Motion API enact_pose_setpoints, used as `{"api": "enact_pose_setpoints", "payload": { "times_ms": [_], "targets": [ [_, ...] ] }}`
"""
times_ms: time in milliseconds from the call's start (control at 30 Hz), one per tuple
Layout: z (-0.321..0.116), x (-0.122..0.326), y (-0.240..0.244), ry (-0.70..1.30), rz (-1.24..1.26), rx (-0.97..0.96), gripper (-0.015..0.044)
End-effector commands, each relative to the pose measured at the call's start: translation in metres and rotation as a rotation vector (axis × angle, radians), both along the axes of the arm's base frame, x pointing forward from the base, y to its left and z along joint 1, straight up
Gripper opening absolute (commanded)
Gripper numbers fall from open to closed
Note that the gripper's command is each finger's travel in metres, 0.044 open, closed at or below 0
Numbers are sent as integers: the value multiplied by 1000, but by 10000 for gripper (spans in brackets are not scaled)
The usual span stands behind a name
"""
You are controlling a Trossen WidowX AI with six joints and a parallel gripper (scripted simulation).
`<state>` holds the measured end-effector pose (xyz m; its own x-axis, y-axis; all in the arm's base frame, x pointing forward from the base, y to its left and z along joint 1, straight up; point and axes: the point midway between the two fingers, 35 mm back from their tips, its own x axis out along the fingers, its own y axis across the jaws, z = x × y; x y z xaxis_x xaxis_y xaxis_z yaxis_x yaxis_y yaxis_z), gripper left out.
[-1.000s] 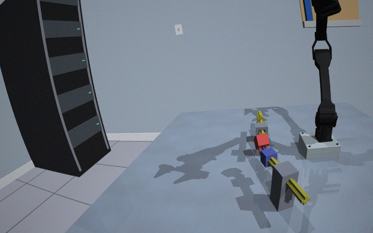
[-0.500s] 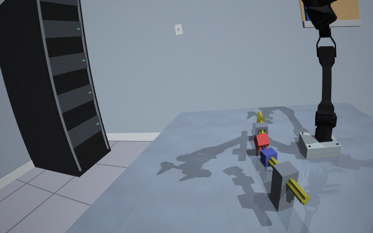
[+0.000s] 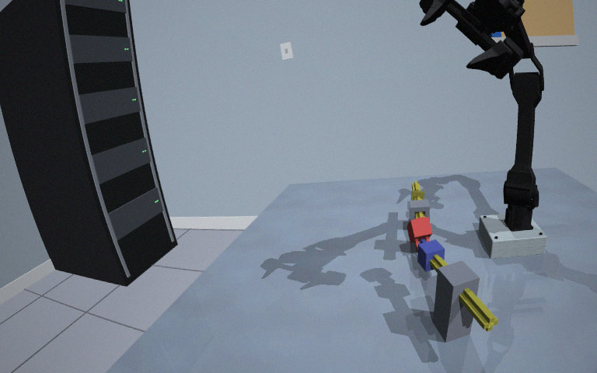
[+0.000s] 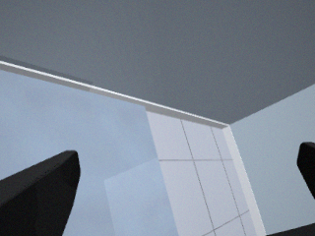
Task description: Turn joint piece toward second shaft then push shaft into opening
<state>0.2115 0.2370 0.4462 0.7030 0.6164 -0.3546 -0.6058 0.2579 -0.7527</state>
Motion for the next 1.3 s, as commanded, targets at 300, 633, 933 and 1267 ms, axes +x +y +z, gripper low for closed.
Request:
{"api": "enact_pose_setpoints", "payload": {
  "times_ms": [300,633,933,1267],
  "targets": [
    [-54,39,-16,261,-190,-13,440],
    [-94,65,-38,459,-368,-3,440],
    [-128,83,-63,645,-557,19,440],
    [-163,96,-96,844,-789,51,440]
  ]
}}
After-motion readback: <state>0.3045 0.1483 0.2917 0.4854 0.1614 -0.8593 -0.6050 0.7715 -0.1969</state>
